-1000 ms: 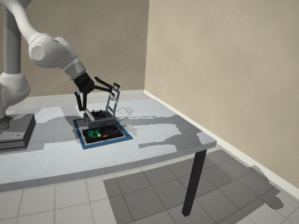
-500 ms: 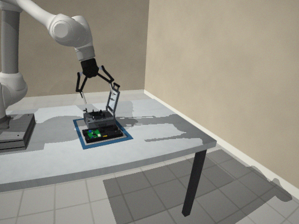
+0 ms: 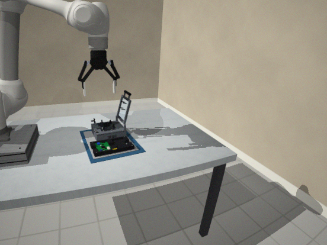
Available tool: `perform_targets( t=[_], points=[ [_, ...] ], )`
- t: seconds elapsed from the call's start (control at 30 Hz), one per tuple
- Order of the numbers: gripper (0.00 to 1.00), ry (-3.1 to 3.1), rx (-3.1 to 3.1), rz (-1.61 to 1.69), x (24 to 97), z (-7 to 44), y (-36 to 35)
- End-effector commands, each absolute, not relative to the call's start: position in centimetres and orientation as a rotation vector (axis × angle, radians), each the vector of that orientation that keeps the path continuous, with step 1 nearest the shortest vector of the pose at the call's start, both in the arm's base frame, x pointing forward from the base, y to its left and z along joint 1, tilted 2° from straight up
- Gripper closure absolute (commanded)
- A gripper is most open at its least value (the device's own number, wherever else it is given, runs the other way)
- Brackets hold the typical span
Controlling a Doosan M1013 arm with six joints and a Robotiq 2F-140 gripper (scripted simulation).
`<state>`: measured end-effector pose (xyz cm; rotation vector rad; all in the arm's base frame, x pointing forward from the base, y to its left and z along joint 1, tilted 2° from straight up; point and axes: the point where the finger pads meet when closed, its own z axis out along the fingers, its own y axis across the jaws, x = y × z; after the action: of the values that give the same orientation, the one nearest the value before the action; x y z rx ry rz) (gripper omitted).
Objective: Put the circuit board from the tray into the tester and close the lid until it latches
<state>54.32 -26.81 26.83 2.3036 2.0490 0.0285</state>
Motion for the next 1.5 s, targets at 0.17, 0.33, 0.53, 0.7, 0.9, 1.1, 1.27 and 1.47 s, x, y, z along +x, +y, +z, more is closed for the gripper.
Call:
perform_targets(
  t=[0.17,0.33,0.53,0.7,0.9,1.1,1.27,1.47],
  points=[
    [0.42,2.080,2.305,0.032,54.52,27.52,-26.08],
    [0.42,2.080,2.305,0.032,54.52,27.52,-26.08],
    [0.42,2.080,2.305,0.032,54.52,27.52,-26.08],
    [0.42,2.080,2.305,0.032,54.52,27.52,-26.08],
    [0.42,2.080,2.305,0.032,54.52,27.52,-26.08],
    [0.42,2.080,2.305,0.032,54.52,27.52,-26.08],
    [0.42,2.080,2.305,0.032,54.52,27.52,-26.08],
    [0.42,2.080,2.305,0.032,54.52,27.52,-26.08]
  ],
)
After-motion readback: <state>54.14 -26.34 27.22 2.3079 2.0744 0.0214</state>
